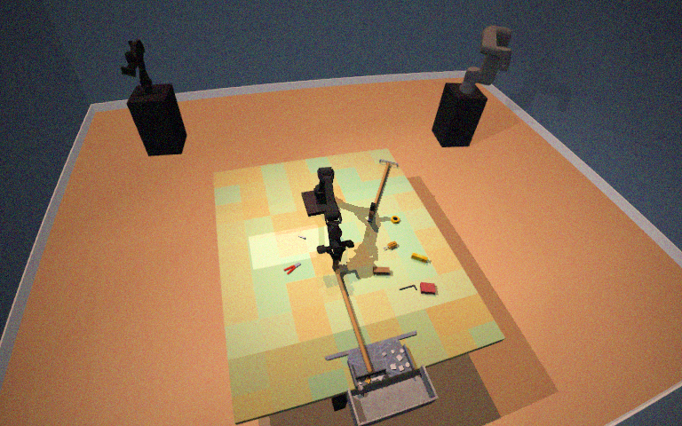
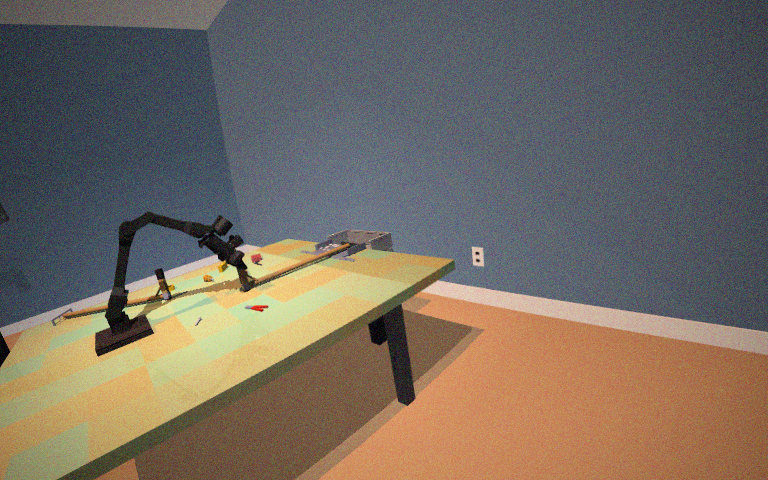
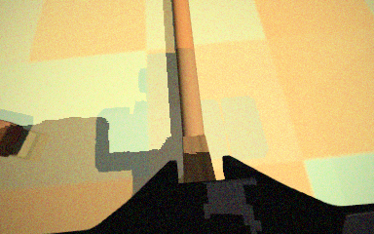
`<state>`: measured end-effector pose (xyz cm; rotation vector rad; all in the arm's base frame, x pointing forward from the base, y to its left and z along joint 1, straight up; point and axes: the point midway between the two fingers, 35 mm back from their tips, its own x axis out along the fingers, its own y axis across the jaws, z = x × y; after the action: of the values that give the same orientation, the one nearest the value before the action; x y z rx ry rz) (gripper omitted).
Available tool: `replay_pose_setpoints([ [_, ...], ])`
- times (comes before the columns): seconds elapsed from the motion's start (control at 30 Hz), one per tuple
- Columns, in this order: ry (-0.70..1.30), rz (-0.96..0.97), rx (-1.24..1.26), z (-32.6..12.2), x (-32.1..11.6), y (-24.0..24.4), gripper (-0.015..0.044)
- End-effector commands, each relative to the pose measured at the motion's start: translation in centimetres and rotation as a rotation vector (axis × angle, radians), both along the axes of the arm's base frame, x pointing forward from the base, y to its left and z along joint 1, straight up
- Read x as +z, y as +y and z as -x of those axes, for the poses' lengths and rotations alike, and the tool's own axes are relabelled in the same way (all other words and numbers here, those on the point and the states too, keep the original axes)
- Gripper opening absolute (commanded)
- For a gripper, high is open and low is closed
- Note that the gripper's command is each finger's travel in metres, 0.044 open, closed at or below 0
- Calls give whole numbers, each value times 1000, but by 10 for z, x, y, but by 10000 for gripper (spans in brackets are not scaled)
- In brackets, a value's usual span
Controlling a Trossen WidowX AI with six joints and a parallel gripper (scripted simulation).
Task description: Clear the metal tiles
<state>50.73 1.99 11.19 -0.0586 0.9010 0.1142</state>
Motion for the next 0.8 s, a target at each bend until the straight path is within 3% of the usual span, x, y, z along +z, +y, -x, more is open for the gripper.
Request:
replay_pose_setpoints([
  [0.0, -21, 0, -6, -9, 7, 1, 0],
  [0.77, -23, 0, -6, -33, 5, 5, 0],
])
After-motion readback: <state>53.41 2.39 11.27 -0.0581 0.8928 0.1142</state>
